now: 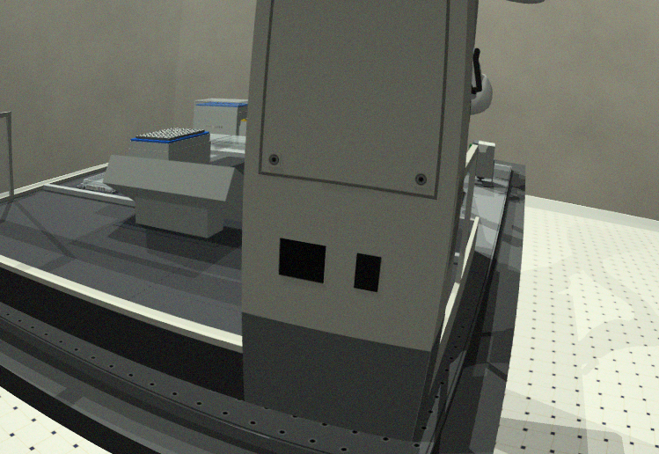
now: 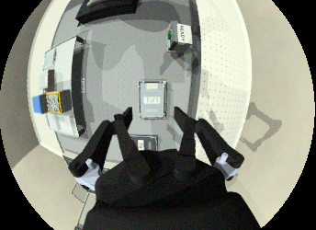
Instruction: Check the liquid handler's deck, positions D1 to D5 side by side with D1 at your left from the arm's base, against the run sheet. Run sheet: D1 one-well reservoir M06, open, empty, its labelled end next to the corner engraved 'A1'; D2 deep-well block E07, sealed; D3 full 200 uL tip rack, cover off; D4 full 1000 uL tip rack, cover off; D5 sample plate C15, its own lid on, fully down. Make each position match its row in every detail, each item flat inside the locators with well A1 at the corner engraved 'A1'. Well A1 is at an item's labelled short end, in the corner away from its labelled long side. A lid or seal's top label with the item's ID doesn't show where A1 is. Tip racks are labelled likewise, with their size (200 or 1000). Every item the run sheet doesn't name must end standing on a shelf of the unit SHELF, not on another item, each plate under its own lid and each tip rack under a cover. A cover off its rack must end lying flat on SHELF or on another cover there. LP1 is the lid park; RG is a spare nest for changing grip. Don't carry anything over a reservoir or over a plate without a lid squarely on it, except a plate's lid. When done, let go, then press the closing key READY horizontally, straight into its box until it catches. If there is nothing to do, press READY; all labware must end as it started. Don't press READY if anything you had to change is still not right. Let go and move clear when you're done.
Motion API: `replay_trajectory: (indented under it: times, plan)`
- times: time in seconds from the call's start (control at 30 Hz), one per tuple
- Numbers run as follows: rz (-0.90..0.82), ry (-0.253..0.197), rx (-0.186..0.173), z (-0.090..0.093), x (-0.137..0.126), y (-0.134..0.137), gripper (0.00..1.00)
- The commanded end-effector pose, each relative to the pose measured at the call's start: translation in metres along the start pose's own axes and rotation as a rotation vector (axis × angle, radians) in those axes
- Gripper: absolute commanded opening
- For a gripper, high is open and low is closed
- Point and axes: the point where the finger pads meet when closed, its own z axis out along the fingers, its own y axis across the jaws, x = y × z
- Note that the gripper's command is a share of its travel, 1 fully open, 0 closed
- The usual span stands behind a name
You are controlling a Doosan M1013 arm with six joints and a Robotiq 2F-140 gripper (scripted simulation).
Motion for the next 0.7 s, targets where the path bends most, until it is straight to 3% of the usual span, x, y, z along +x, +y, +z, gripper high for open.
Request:
replay_trajectory:
  times: [0.0, 0.67]
  plan:
    - [0.0, -0.001, -0.001, 0.003, 0.0, 0.0, 0.66]
    - [0.0, -0.001, -0.001, 0.033, 0.0, 0.0, 0.66]
